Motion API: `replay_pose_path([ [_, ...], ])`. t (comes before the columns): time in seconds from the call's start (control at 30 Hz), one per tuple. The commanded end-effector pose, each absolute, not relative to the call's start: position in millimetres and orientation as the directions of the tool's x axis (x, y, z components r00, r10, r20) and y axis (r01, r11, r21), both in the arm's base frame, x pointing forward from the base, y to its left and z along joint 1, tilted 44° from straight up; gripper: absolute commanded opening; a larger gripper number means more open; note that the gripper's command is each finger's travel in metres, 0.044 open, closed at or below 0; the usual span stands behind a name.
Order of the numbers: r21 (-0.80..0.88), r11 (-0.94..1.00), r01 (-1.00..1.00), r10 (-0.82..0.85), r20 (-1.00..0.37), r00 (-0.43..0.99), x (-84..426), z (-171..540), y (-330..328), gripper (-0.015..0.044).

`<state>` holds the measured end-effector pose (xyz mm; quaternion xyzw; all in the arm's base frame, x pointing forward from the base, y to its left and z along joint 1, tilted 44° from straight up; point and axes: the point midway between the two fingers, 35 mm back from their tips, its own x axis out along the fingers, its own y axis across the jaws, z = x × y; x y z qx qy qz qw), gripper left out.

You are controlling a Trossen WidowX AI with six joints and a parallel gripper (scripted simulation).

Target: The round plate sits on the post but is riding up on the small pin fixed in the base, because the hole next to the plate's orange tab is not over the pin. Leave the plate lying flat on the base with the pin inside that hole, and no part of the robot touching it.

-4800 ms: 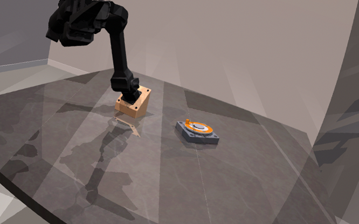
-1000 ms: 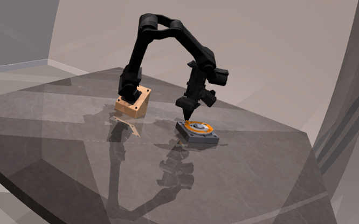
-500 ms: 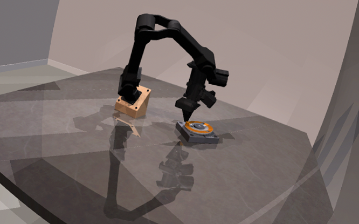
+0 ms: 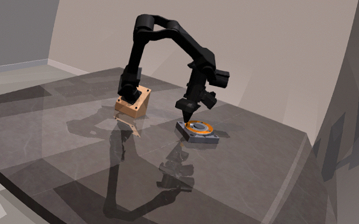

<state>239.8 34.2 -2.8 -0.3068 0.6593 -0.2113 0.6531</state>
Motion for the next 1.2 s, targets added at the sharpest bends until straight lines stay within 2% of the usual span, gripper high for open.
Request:
replay_pose_path([
  [0.0, -0.690, 0.713, -0.121, -0.690, -0.722, 0.046, 246, 1, 28, 0.0000],
  [1.17, -0.691, 0.713, -0.120, -0.691, -0.721, 0.047, 279, 17, 20, 0.0000],
])
